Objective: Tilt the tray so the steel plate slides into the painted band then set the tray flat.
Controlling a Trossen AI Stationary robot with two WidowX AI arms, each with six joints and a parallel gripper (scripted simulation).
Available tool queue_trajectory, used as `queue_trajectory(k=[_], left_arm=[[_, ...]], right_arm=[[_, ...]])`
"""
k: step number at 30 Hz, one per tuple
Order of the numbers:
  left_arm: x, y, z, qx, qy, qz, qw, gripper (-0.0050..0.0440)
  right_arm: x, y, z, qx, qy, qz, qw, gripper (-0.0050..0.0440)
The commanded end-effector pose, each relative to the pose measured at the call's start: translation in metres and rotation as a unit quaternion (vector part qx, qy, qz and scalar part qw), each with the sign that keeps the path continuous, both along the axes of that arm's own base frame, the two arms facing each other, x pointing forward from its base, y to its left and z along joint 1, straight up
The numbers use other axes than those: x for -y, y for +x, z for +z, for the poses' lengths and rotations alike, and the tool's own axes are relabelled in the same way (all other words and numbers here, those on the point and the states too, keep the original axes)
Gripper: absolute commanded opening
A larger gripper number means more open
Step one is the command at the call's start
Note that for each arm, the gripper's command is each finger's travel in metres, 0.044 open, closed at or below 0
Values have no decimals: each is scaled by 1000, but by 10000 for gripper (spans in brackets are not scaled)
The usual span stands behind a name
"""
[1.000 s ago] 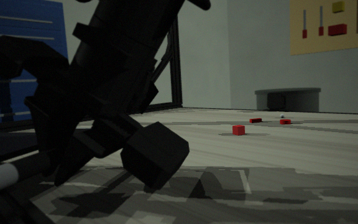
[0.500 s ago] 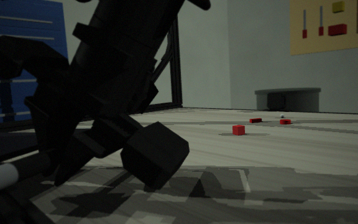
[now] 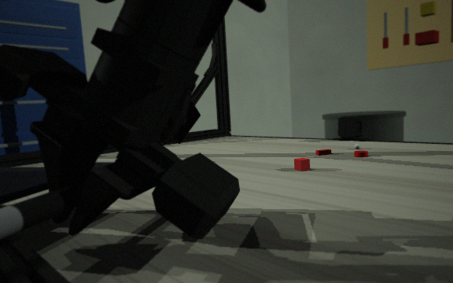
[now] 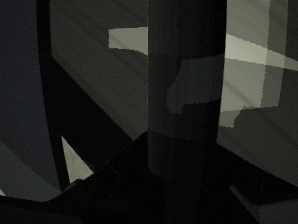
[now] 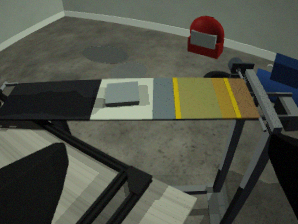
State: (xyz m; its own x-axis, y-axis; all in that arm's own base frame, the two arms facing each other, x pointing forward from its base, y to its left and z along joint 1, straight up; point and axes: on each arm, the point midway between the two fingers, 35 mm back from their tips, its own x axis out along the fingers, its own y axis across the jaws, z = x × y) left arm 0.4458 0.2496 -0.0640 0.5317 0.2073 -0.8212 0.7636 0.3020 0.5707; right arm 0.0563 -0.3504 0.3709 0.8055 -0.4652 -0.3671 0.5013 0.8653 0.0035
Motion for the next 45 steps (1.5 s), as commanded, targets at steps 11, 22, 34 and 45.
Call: queue_trajectory(k=[11,22,34,45], left_arm=[[-1,0,9,1,2,1,1000,0],[-1,1,12,2,2,1,1000,0],[-1,1,20,2,2,1,1000,0],[-1,1,27,3,3,1,1000,0]], right_arm=[[0,0,0,-1,-2,1,1000,440],[0,0,0,-1,-2,1,1000,440],[0,0,0,-1,-2,1,1000,440],[0,0,0,-1,-2,1,1000,440]])
